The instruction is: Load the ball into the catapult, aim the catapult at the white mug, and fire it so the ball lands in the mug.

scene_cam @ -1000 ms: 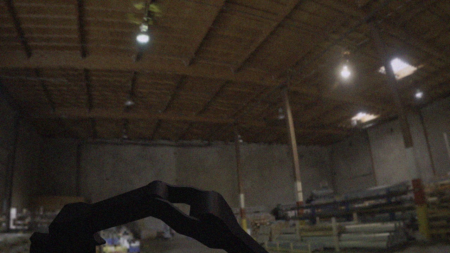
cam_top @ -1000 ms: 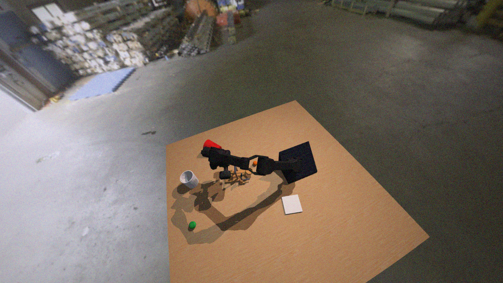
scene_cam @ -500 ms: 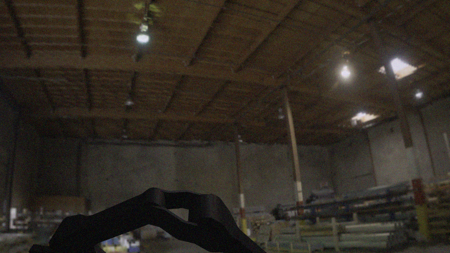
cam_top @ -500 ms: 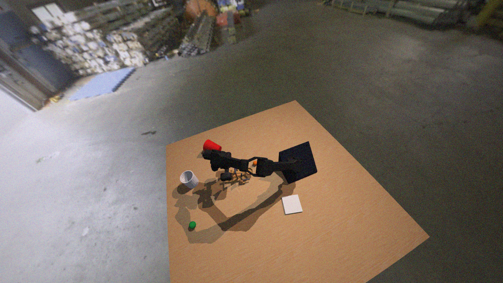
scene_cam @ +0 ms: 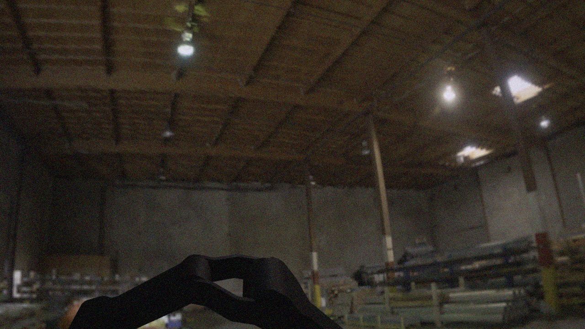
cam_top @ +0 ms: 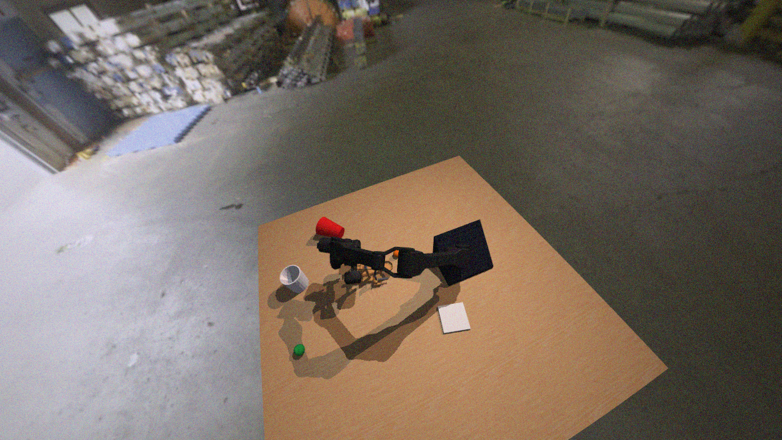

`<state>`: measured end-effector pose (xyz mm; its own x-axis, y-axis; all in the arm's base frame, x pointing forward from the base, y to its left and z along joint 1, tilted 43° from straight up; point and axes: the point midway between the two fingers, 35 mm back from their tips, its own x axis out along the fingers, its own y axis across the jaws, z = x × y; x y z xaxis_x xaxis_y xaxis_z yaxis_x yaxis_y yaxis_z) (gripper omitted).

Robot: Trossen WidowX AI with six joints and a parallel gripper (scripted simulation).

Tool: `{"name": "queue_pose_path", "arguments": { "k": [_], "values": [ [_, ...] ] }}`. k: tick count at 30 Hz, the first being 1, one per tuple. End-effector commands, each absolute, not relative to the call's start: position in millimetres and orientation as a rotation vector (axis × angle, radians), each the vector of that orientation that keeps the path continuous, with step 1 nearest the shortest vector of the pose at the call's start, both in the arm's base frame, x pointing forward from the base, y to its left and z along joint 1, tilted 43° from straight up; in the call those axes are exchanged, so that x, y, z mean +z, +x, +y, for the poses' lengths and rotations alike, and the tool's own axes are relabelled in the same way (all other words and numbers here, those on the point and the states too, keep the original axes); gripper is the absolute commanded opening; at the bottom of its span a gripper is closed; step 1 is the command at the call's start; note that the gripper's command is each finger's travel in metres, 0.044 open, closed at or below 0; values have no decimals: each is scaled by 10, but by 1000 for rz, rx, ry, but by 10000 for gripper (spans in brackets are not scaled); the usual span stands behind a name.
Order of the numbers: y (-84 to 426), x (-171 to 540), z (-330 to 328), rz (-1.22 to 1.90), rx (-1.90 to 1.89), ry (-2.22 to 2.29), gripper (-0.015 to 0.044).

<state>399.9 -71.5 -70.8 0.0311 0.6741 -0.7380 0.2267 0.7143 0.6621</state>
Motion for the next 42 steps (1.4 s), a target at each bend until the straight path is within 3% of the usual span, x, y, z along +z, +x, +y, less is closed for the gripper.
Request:
{"name": "queue_pose_path", "arguments": {
  "k": [1, 10, 21, 27, 31, 42],
  "values": [
    [3989, -770, -639, 1544, 406, 769, 440],
    [3985, -832, -576, 1544, 406, 770, 440],
    [3993, -810, -610, 1541, 405, 765, 151],
    [3993, -810, -610, 1541, 405, 765, 111],
    [3990, -525, -878, 1540, 404, 765, 6],
    [3995, -504, -889, 1542, 404, 767, 0]
  ]
}}
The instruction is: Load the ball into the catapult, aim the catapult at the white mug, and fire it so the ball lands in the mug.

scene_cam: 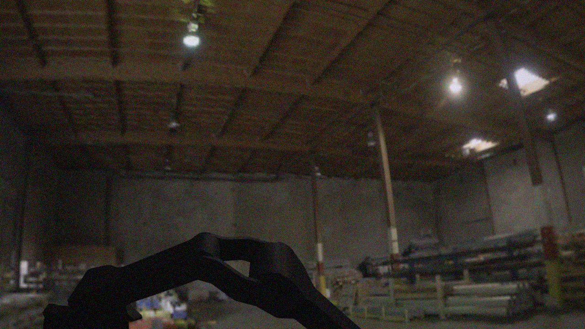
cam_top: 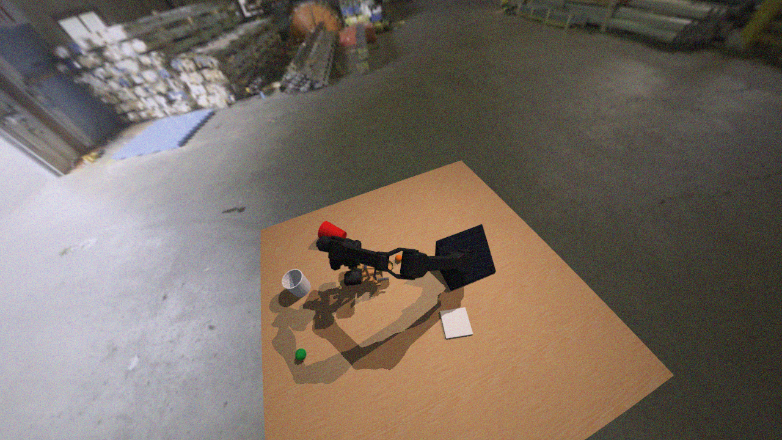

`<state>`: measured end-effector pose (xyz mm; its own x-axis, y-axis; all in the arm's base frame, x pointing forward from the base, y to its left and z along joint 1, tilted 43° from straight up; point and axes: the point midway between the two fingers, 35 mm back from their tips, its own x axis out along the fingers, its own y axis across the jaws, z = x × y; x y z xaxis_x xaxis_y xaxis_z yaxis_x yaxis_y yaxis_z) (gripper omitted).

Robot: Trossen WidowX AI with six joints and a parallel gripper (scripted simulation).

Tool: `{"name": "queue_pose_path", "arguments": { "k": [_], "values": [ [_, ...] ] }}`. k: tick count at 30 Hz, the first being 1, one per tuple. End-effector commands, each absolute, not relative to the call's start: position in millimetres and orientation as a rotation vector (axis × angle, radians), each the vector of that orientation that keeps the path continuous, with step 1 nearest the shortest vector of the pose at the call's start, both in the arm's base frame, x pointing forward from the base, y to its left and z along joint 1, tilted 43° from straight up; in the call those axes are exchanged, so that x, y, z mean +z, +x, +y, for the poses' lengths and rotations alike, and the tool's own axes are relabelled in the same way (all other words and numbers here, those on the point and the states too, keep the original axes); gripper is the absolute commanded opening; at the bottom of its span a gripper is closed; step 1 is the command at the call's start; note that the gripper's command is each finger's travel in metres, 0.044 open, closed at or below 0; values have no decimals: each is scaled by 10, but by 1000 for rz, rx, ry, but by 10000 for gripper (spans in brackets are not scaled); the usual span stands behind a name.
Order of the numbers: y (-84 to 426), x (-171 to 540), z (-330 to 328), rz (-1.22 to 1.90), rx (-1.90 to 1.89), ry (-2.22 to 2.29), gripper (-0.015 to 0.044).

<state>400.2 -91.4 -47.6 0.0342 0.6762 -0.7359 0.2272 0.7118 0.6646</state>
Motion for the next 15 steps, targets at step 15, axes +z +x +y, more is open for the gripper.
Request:
{"name": "queue_pose_path", "arguments": {
  "k": [15],
  "values": [
    [4006, -686, -719, 1543, 405, 768, 0]
  ]
}}
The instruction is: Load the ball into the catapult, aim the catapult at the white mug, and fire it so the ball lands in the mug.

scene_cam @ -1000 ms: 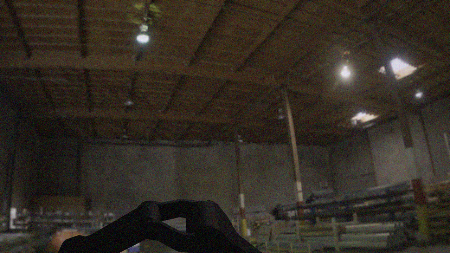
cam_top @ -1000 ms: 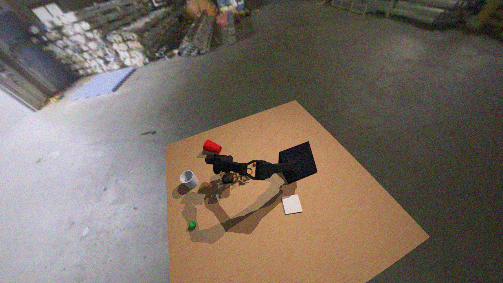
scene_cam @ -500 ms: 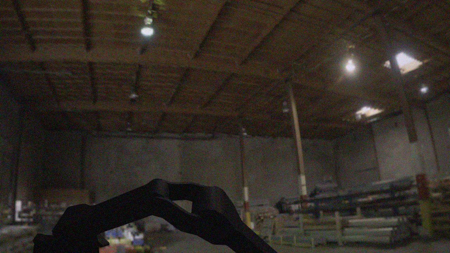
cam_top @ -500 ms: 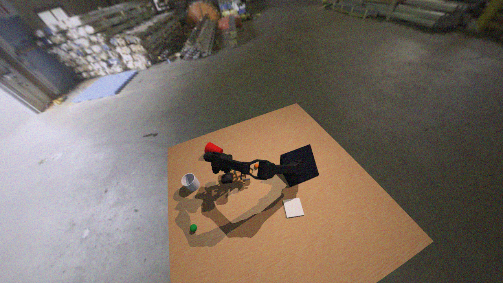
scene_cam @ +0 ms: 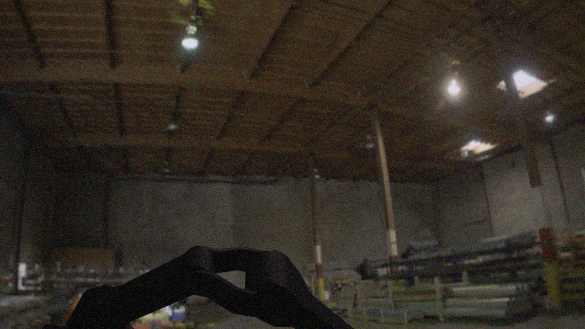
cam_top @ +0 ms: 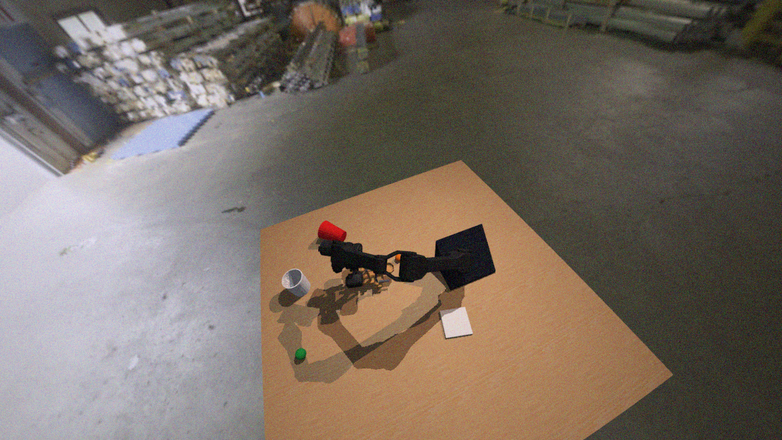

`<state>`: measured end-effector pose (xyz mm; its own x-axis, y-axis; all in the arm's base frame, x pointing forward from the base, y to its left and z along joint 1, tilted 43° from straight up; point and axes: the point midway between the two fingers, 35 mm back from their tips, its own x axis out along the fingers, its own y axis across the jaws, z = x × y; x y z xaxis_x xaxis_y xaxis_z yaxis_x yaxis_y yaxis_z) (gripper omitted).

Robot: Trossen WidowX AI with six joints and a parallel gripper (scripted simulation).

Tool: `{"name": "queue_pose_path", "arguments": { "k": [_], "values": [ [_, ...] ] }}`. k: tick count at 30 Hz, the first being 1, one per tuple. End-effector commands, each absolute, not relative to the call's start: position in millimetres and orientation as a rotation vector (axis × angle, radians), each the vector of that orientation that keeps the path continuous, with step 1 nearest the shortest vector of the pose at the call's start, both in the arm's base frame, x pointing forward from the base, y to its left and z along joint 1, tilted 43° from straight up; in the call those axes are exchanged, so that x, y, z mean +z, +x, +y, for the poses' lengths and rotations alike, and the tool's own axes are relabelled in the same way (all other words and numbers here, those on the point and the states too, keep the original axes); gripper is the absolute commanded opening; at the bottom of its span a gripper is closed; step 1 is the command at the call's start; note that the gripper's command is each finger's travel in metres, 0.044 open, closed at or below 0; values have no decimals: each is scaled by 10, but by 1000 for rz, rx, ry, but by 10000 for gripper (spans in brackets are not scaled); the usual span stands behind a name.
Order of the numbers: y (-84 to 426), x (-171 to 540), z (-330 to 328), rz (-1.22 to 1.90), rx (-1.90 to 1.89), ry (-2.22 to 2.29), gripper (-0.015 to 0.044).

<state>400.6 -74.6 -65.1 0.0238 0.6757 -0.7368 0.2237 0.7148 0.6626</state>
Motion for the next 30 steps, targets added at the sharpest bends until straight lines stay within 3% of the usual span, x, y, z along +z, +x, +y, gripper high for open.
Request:
{"name": "queue_pose_path", "arguments": {
  "k": [1, 17, 30],
  "values": [
    [4006, -698, -707, 1543, 405, 768, 0],
    [4005, -781, -618, 1545, 409, 762, 0],
    [4005, -781, -618, 1545, 409, 762, 341]
  ]
}}
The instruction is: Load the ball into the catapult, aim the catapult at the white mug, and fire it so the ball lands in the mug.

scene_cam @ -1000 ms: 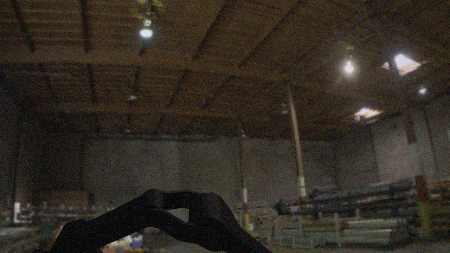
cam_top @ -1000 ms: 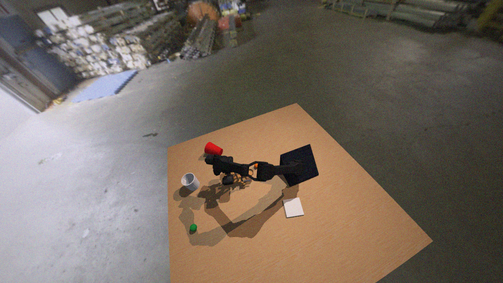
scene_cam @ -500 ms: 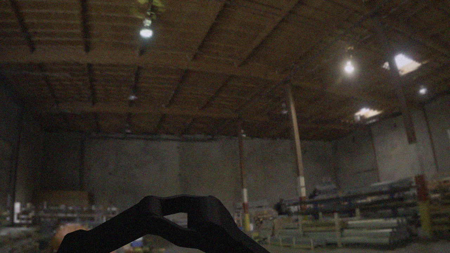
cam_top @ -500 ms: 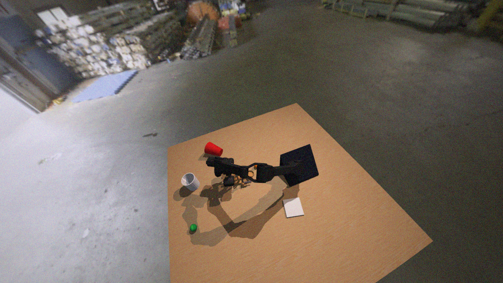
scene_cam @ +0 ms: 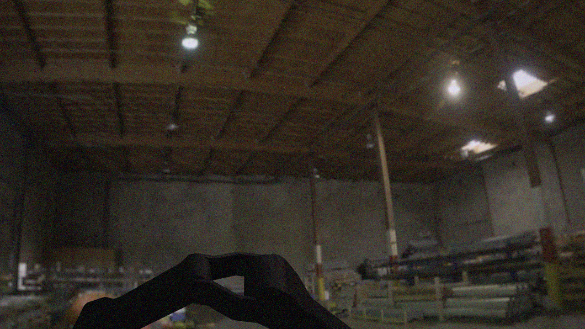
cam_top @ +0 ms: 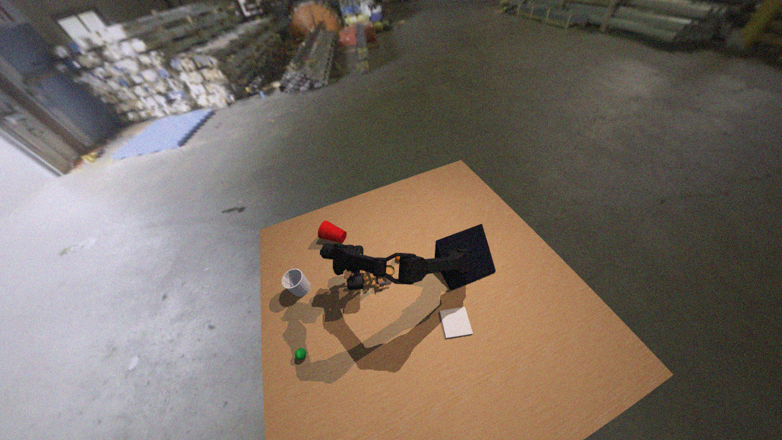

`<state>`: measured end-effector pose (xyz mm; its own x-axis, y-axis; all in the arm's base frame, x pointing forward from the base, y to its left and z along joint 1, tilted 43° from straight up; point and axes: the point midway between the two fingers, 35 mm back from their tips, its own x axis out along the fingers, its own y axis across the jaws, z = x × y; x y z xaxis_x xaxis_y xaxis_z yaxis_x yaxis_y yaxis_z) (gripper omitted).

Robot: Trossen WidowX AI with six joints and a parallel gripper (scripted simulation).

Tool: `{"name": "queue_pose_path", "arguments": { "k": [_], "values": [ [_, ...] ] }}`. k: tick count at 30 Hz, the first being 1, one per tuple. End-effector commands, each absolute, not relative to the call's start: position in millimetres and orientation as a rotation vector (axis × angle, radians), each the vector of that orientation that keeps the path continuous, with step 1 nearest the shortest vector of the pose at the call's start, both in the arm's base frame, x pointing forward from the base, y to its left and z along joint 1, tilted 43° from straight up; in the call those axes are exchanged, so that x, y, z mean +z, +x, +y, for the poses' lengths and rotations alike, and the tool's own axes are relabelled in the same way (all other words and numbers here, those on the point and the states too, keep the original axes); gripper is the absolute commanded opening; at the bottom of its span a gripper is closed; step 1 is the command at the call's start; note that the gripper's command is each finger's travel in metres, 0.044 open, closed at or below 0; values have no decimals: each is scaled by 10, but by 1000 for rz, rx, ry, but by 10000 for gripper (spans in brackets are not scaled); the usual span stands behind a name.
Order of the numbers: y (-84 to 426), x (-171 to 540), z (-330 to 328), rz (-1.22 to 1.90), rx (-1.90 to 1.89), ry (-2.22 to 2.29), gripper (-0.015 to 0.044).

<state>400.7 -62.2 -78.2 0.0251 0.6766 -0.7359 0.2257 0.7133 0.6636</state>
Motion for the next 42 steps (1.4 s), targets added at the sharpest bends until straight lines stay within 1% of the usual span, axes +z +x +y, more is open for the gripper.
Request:
{"name": "queue_pose_path", "arguments": {
  "k": [1, 4, 10, 12, 13, 17, 21, 24, 25, 29, 30, 42],
  "values": [
    [4005, -781, -618, 1545, 409, 762, 367],
    [4027, -641, -767, 1545, 406, 761, 440],
    [3984, -64, -1298, 1545, 402, 761, 440],
    [3980, -46, -1313, 1545, 402, 761, 440],
    [4022, -183, -1223, 1531, 394, 765, 440],
    [4022, -165, -1240, 1530, 393, 764, 440],
    [3982, 183, -1546, 1510, 381, 757, 440],
    [3965, 257, -1606, 1506, 379, 755, 440],
    [3975, 75, -1476, 1523, 388, 766, 414],
    [3744, -120, -1517, 1515, 417, 730, 309],
    [3668, -177, -1522, 1512, 426, 719, 300],
    [2598, -736, -1305, 1479, 543, 599, 300]
  ]
}}
